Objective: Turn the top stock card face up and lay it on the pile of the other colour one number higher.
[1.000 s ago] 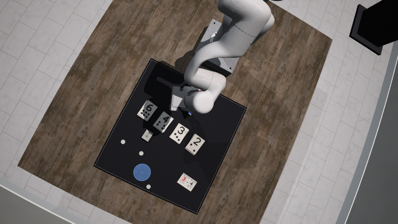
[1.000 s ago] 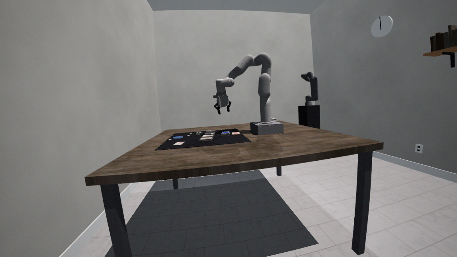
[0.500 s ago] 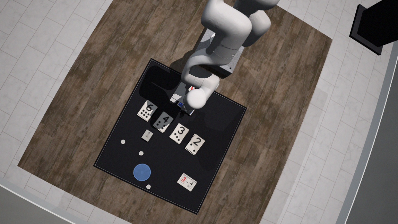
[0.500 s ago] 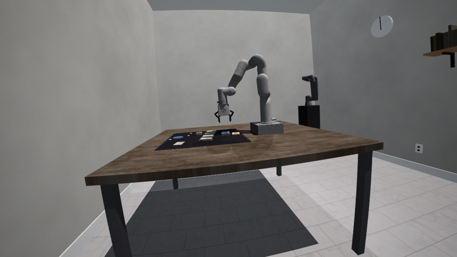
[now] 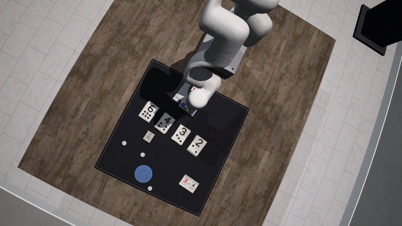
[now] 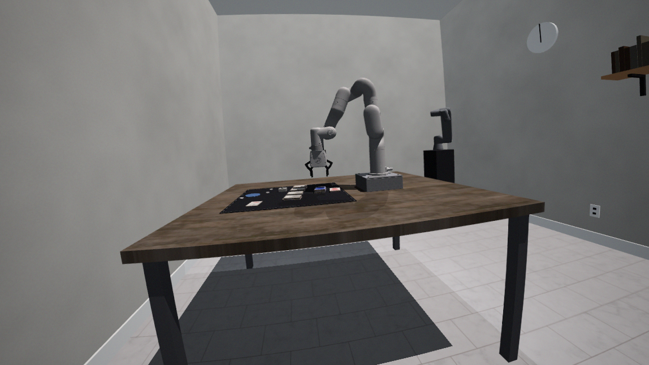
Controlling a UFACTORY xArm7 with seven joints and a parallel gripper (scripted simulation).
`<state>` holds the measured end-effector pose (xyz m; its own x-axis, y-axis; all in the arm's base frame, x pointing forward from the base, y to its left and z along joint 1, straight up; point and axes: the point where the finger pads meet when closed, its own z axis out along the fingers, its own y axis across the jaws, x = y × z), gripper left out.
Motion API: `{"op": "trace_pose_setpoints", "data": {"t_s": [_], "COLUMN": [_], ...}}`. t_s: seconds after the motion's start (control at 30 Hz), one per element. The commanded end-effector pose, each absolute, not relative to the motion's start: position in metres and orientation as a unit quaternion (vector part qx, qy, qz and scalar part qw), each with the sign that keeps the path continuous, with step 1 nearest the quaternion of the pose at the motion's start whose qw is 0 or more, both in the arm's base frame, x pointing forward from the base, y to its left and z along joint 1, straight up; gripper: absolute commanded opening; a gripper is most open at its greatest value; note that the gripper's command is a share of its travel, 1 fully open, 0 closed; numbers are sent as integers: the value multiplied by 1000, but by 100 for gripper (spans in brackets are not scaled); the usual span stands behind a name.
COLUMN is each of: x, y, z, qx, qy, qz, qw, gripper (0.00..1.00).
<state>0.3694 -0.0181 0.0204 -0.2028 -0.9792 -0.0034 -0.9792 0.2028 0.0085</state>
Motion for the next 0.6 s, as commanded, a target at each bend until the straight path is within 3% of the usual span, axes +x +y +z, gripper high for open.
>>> {"op": "trace_pose_setpoints", "data": {"t_s": [0.0, 0.37, 0.4, 0.57], "x": [371, 371, 371, 371], "y": [-18, -18, -18, -18], "z": [21, 21, 21, 20], "qx": [631, 631, 631, 631], "qy": [-776, -776, -776, -776], "qz": [-3, -3, -3, -3], "qw": [0, 0, 0, 0], "gripper": [100, 100, 87, 87]}}
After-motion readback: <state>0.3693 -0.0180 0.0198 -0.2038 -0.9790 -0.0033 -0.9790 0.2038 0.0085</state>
